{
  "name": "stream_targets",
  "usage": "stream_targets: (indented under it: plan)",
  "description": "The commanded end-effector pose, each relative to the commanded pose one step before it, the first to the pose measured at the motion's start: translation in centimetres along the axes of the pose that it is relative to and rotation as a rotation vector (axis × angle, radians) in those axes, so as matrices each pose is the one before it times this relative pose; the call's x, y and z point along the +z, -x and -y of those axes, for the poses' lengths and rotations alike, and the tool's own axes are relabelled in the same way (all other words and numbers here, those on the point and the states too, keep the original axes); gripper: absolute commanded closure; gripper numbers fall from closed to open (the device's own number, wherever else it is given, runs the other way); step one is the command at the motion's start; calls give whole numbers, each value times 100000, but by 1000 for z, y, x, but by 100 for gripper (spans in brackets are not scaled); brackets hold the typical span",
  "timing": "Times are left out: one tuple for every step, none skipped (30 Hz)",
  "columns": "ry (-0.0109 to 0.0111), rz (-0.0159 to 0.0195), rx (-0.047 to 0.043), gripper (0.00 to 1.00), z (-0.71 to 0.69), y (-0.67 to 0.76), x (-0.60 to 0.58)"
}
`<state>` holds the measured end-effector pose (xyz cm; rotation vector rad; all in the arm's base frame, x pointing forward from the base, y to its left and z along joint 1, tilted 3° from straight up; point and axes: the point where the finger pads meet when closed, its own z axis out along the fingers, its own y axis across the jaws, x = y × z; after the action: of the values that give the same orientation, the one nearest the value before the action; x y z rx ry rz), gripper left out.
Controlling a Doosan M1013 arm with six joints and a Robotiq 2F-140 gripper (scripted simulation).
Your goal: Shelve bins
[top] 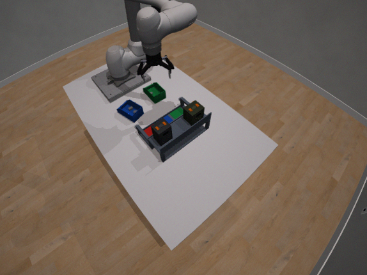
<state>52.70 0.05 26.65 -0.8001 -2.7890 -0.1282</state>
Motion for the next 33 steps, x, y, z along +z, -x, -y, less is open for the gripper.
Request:
stream_targets:
  plan:
    - [16, 2531, -4319, 0, 508, -1509, 1408]
    - [-271, 1036, -2305, 0, 285, -797, 782]
    - [-283, 1031, -2321, 0, 278, -811, 785]
    - [-294, 1022, -2327, 0, 269, -821, 784]
    - [-303, 1008, -2323, 0, 258, -827, 780]
    - [-310, 989, -2307, 0, 245, -829, 772]
    - [-314, 966, -2281, 0, 231, -827, 760]
    - [-308, 916, -2188, 0, 210, -800, 727]
    - [-315, 910, -2197, 0, 199, -809, 727]
    - [-312, 876, -2138, 0, 183, -794, 705]
    - [-307, 839, -2070, 0, 166, -773, 680]
    - [-300, 799, -1992, 0, 149, -749, 651]
    - [-290, 756, -1904, 0, 132, -720, 621]
    - [-278, 711, -1808, 0, 116, -687, 587]
    - [-265, 665, -1705, 0, 101, -651, 552]
    - [0, 0, 0, 0, 0, 0, 0]
    - [0, 0, 0, 0, 0, 0, 0]
    - [-249, 617, -1594, 0, 86, -611, 514]
    - [-233, 568, -1478, 0, 73, -569, 475]
    - [-215, 518, -1357, 0, 61, -524, 435]
    - [-196, 467, -1233, 0, 51, -477, 394]
    - [-177, 417, -1106, 0, 42, -429, 353]
    - [-157, 367, -979, 0, 34, -381, 311]
    - [-137, 318, -852, 0, 27, -332, 270]
    - [-117, 271, -728, 0, 21, -284, 231]
    - [-98, 225, -607, 0, 16, -237, 192]
    - [-80, 182, -493, 0, 12, -193, 156]
    - [-62, 142, -385, 0, 9, -151, 121]
    - [-46, 106, -287, 0, 6, -112, 90]
    - [-32, 74, -200, 0, 4, -78, 63]
    - [-20, 46, -126, 0, 3, -49, 40]
    - [-11, 25, -68, 0, 1, -27, 21]
    - [0, 0, 0, 0, 0, 0, 0]
